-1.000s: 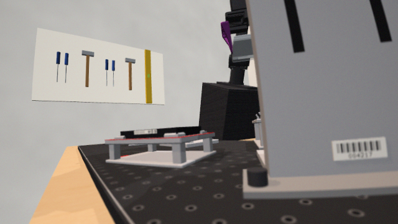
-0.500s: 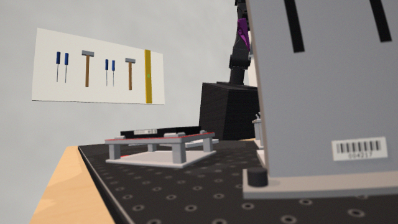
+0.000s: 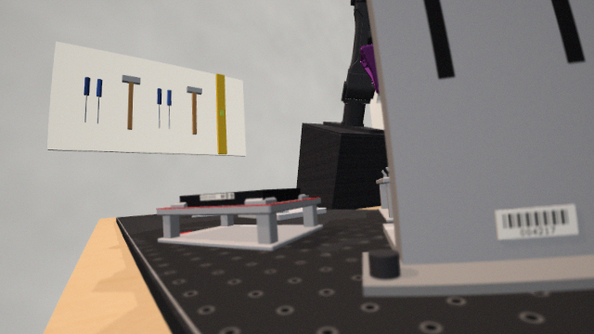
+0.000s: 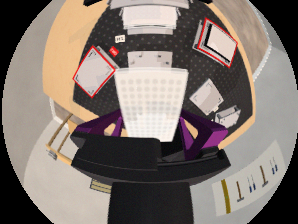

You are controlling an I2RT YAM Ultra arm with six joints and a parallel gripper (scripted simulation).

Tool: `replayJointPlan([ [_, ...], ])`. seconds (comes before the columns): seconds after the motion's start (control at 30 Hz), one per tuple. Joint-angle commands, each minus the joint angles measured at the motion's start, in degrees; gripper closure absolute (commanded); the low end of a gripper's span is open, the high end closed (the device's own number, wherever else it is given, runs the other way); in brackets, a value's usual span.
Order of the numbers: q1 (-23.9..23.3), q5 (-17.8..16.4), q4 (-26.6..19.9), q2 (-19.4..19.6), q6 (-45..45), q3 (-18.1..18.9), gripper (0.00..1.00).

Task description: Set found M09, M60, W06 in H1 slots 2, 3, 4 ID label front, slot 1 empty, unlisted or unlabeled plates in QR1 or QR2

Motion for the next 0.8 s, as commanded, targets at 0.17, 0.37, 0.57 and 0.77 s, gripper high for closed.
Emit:
replayJointPlan([
  [0.17,0.66,0.39,5.75,1.88,0.94,-1.32,0.14],
  [0.37,1.25,0.59,9.22,4.12,1.51,-2.45,0.14],
  [0.57,1.64,0.72,11.53,5.65,1.88,-3.17,0.14],
  [0.77,2.19,0.91,15.03,7.97,2.4,-4.27,0.14],
])
